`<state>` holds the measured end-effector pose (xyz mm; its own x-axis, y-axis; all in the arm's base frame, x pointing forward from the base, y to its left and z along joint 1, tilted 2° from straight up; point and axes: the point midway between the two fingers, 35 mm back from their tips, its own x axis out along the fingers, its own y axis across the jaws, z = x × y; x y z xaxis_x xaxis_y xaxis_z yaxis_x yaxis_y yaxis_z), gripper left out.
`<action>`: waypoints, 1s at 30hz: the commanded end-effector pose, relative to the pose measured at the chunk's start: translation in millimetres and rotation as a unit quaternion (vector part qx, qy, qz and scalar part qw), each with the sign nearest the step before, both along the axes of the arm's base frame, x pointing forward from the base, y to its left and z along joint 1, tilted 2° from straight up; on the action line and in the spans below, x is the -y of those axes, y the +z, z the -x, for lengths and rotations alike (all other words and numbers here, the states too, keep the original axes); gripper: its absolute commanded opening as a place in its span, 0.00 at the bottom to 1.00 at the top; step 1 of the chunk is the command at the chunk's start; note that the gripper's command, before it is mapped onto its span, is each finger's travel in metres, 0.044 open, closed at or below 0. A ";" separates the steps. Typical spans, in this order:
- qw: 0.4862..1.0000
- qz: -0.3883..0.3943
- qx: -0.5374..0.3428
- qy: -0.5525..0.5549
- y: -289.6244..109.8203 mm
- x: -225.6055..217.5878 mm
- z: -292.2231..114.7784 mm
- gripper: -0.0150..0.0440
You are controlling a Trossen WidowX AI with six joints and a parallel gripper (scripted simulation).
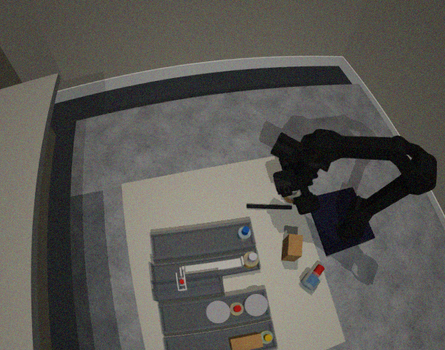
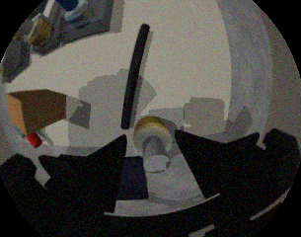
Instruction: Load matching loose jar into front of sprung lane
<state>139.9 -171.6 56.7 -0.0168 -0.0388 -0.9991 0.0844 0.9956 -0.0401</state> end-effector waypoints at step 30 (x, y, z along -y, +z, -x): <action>1.000 0.000 -0.003 0.002 101.1 -6.0 2.0 0.25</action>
<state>139.7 -167.5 143.5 -0.0219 -0.0335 -0.9992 0.0760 0.9965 -0.0351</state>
